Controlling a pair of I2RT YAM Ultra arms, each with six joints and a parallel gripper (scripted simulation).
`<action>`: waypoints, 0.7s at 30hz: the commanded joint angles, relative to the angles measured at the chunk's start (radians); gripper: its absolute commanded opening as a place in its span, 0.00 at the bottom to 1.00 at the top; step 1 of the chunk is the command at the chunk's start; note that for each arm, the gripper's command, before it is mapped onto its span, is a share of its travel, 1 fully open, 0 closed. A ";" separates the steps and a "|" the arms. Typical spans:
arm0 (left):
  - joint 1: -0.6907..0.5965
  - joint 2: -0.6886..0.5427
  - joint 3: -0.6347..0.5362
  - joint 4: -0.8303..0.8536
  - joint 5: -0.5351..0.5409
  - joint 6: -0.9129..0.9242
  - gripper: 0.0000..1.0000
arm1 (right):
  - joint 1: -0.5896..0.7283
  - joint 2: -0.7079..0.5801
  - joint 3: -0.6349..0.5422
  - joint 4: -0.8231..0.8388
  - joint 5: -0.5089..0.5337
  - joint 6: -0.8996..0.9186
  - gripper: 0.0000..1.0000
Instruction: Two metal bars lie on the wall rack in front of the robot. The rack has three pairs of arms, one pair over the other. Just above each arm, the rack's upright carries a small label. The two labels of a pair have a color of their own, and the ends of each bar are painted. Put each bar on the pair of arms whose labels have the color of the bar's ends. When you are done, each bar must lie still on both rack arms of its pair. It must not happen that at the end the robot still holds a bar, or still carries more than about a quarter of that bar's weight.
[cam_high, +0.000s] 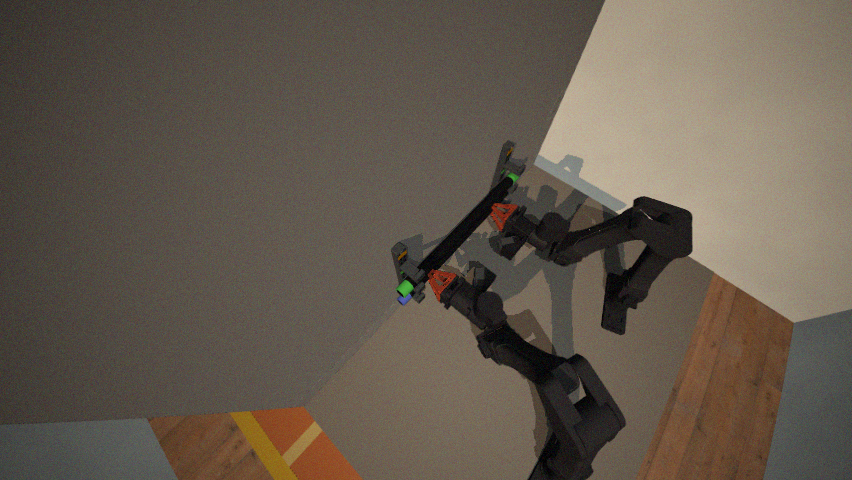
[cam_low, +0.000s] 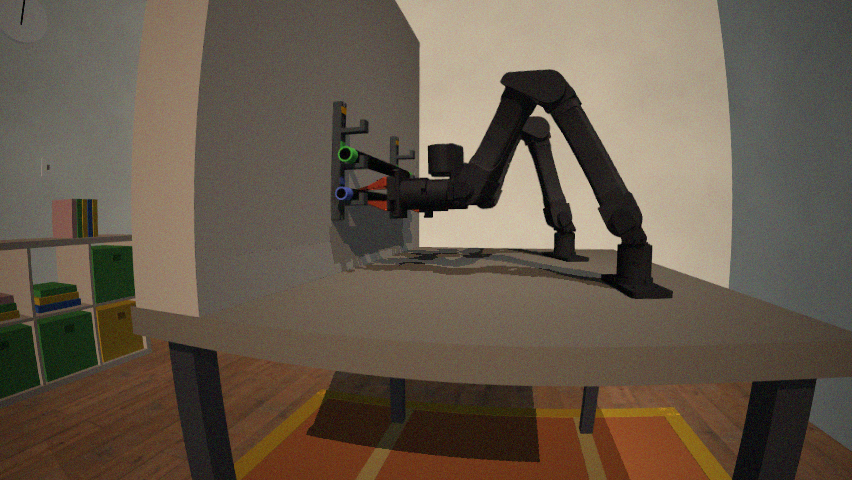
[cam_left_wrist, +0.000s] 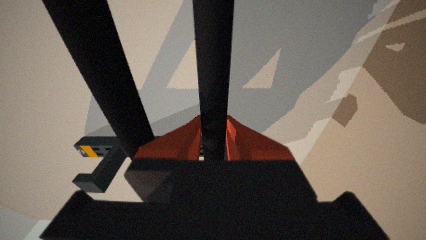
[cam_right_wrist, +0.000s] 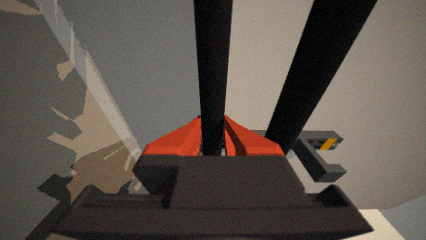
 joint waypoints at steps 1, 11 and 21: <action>0.007 0.007 -0.004 0.034 0.010 0.007 0.15 | -0.012 0.003 -0.005 0.025 -0.009 -0.002 0.15; 0.007 0.007 -0.004 0.035 0.010 0.007 0.27 | -0.012 0.003 -0.005 0.025 -0.009 -0.002 0.27; 0.007 0.007 -0.004 0.035 0.010 0.007 0.42 | -0.012 0.003 -0.005 0.026 -0.009 -0.002 0.43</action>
